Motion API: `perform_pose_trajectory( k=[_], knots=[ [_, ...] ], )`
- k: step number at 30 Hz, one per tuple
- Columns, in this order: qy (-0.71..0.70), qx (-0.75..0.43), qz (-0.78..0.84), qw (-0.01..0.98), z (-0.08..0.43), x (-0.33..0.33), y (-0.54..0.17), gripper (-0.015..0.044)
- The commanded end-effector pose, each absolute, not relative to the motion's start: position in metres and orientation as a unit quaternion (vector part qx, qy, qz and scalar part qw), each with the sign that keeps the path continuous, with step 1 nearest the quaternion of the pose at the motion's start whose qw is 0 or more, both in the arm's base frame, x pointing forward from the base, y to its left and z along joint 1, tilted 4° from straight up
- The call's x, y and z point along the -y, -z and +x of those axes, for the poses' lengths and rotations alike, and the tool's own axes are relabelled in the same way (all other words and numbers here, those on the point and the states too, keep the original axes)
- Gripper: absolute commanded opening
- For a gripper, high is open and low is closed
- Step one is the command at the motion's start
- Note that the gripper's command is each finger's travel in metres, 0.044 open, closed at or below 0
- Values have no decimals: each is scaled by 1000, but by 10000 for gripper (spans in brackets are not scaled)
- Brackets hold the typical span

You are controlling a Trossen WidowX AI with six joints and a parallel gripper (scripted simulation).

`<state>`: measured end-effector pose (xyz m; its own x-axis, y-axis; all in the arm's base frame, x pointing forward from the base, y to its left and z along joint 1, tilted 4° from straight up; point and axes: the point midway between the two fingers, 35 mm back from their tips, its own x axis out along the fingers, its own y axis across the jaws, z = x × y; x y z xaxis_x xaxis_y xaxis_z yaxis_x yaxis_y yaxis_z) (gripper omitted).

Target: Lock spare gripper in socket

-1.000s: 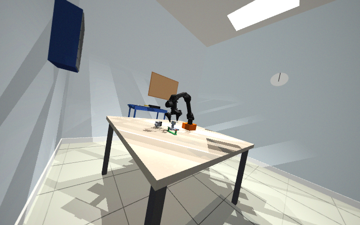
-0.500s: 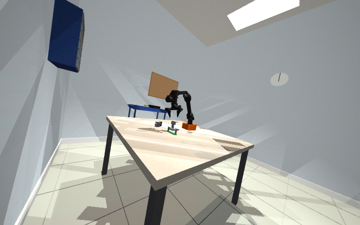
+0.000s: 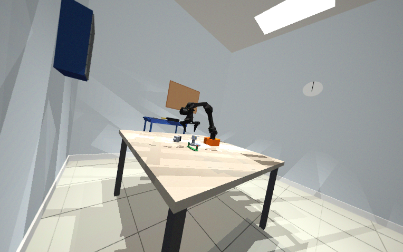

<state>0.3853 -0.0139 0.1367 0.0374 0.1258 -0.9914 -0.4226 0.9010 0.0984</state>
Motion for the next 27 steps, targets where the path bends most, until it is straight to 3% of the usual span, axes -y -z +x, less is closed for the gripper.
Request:
perform_pose_trajectory(
  k=[1, 13, 27],
  knots=[
    [121, -612, 298, 723, 386, 81, -139, 440],
    [289, -499, 545, 608, 378, 126, -138, 440],
    [416, -314, 765, 379, 360, 176, -138, 440]
  ],
)
